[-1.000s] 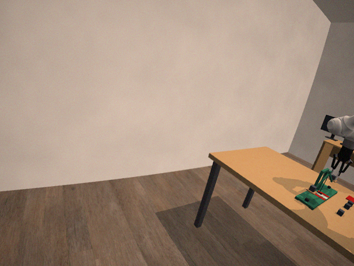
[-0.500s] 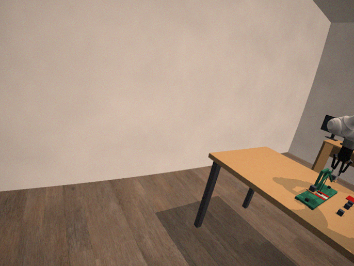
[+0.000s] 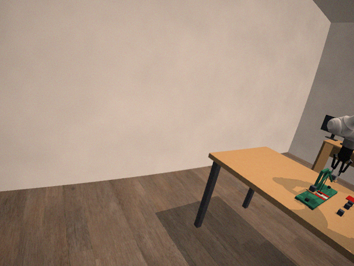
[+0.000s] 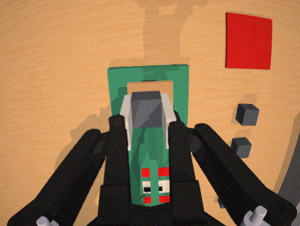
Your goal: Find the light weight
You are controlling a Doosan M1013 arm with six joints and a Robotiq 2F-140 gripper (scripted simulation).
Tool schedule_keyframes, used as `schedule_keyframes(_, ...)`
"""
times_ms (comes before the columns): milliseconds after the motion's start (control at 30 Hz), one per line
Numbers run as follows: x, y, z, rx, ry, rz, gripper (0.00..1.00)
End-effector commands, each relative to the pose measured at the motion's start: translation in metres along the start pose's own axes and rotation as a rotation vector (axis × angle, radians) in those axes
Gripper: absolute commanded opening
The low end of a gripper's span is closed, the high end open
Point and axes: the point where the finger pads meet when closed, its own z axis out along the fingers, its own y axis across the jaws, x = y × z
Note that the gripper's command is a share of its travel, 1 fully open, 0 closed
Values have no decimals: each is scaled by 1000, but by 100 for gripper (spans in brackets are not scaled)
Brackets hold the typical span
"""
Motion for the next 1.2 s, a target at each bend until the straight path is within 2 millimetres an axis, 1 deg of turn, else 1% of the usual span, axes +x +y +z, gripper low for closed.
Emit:
schedule_keyframes(0,-2,0,-9,1,-3,0,24)
schedule_keyframes(67,-2,0,-18,1,-3,0,24)
schedule_keyframes(133,-2,0,-18,1,-3,0,24)
schedule_keyframes(333,-2,0,-50,1,-3,0,24)
schedule_keyframes(467,-2,0,-63,1,-3,0,24)
schedule_keyframes(567,-2,0,-65,1,-3,0,24)
schedule_keyframes(1167,-2,0,-65,1,-3,0,24)
